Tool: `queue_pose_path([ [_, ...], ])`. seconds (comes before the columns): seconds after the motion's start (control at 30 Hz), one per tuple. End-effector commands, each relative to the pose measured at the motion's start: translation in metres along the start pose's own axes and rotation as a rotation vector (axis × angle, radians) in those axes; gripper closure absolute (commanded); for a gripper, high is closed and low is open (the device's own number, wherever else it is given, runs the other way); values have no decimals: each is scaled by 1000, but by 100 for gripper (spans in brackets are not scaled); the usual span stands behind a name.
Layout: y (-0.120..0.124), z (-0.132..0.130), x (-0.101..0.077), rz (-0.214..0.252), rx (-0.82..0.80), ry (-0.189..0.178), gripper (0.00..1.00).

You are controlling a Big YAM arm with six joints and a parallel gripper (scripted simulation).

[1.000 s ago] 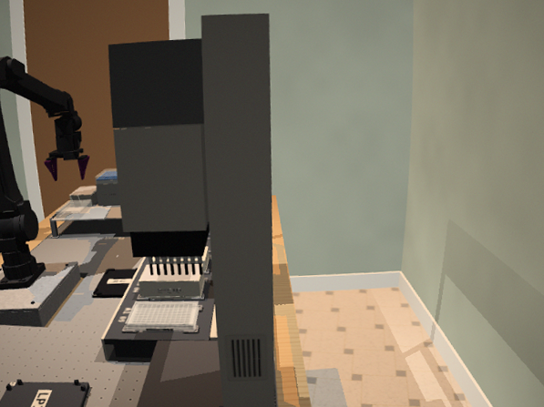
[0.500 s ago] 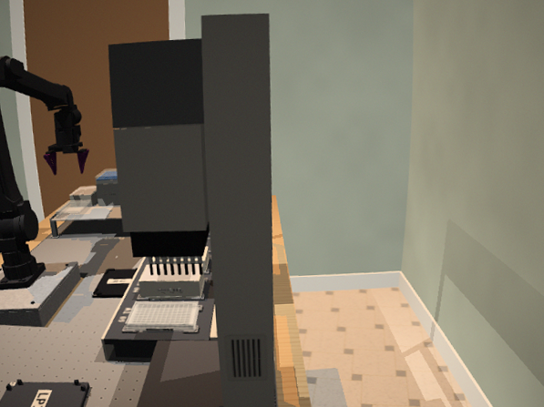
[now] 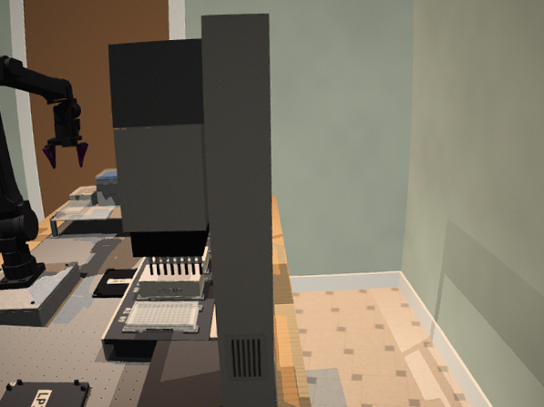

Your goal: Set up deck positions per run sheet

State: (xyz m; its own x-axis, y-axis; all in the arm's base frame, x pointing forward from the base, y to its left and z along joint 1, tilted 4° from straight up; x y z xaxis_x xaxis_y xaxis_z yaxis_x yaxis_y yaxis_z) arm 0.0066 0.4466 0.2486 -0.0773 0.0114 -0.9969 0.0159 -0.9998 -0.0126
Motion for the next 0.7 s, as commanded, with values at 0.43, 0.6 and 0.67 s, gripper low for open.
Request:
queue_pose_path([
  [0.43,-11,-6,-59,-79,-3,7,0],
  [0.6,-11,-6,-65,-74,-3,7,0],
  [0.67,-10,-6,-70,-78,-3,7,0],
])
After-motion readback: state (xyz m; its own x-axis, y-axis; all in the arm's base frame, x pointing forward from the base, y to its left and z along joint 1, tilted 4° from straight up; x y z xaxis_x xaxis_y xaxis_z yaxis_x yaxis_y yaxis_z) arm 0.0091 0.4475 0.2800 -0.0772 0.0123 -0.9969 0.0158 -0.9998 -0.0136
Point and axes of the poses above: the point where the finger pads meet when closed, its own x axis out along the fingers, its own z axis across the jaws, y = z × x, the point moved 5 cm from there along -x, back along the fingers, and after that the axes turned 1 degree about -x, right-handed, at the moved point
